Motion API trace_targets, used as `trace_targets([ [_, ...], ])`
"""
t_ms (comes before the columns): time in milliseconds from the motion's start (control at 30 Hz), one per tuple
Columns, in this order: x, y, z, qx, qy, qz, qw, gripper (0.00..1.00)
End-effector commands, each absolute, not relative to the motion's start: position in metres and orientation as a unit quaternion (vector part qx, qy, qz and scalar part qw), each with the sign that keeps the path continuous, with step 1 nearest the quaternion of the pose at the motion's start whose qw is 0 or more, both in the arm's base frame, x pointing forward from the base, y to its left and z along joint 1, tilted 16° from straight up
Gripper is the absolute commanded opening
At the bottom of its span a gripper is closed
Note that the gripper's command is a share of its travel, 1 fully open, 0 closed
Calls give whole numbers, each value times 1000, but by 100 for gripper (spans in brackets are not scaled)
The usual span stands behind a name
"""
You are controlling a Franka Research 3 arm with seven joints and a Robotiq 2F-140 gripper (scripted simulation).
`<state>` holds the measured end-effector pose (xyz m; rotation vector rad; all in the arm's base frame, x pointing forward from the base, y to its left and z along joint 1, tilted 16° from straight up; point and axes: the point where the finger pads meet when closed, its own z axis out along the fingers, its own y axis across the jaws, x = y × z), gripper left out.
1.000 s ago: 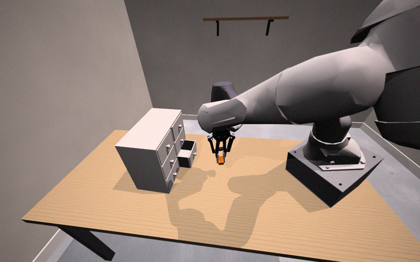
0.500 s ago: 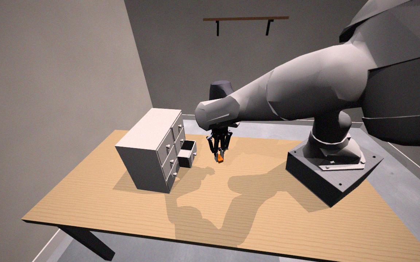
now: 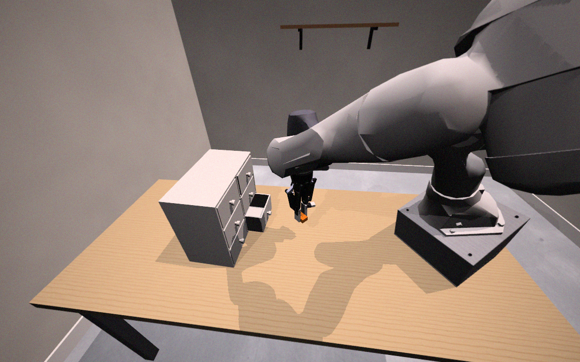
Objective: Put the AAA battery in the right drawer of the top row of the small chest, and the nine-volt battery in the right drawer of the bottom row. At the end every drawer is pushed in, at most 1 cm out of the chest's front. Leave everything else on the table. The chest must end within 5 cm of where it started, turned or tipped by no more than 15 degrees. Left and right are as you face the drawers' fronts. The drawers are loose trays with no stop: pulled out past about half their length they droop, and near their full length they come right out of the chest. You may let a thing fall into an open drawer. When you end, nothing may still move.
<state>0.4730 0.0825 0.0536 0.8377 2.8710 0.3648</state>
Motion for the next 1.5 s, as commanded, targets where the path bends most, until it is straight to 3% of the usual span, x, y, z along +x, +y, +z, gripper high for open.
trace_targets([
  [0,478,78,54,155,979,110,79,14],
  [1000,493,62,55,-64,989,91,102,14],
  [1467,492,59,65,-73,988,90,103,14],
])
